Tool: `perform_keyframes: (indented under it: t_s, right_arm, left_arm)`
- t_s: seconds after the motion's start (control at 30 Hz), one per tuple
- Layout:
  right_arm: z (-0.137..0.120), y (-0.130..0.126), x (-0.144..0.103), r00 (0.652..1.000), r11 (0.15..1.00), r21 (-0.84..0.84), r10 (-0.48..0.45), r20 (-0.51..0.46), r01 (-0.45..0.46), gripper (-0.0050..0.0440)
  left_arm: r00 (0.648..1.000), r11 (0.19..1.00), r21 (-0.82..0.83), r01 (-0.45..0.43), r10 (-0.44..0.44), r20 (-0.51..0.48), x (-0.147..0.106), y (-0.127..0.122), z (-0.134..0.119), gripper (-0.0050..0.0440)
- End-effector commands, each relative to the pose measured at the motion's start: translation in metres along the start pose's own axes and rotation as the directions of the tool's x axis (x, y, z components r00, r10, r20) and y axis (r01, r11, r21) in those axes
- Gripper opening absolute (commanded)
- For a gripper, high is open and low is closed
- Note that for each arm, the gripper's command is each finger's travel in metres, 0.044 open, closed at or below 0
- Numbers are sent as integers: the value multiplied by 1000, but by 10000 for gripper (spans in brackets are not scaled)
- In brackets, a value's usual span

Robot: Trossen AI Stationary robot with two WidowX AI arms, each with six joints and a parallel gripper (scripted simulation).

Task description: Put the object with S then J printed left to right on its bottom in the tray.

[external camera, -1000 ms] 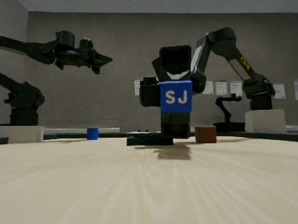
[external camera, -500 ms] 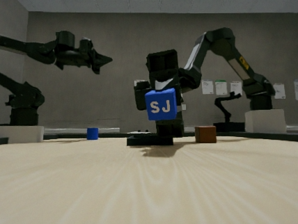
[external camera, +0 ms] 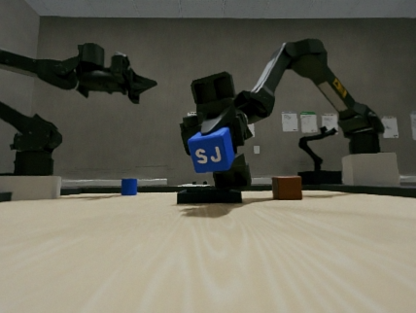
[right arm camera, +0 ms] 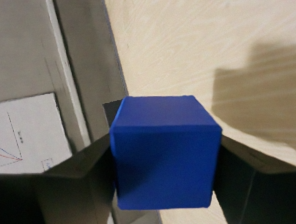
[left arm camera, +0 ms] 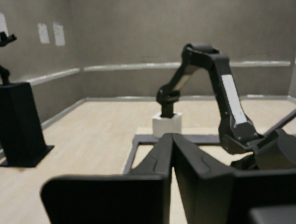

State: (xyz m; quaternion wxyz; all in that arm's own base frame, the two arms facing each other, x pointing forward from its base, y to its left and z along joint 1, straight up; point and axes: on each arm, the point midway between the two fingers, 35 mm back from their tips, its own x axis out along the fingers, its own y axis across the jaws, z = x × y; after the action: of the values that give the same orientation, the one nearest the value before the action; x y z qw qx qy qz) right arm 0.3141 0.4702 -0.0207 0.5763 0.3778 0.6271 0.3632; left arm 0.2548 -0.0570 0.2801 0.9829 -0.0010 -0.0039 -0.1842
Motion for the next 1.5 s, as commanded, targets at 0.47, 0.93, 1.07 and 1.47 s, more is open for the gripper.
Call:
perform_keyframes:
  t_s: [0.47,0.93,1.07,1.47]
  right_arm:
    - [22,17,-4,996,998,21,-64,66,63,171]
    - [40,2,-7,962,966,108,-245,120,233,171]
    - [46,-4,-12,936,941,143,-325,136,306,171]
    - [54,-16,-26,861,867,207,-486,153,453,171]
  left_arm:
    - [1000,1000,4,-1,1,-4,1,0,-2,-50]
    - [1000,1000,4,-1,1,-4,1,0,-2,-50]
    - [1000,1000,4,-1,1,-4,1,0,-2,-50]
    - [1000,1000,4,-1,1,-4,1,0,-2,-50]
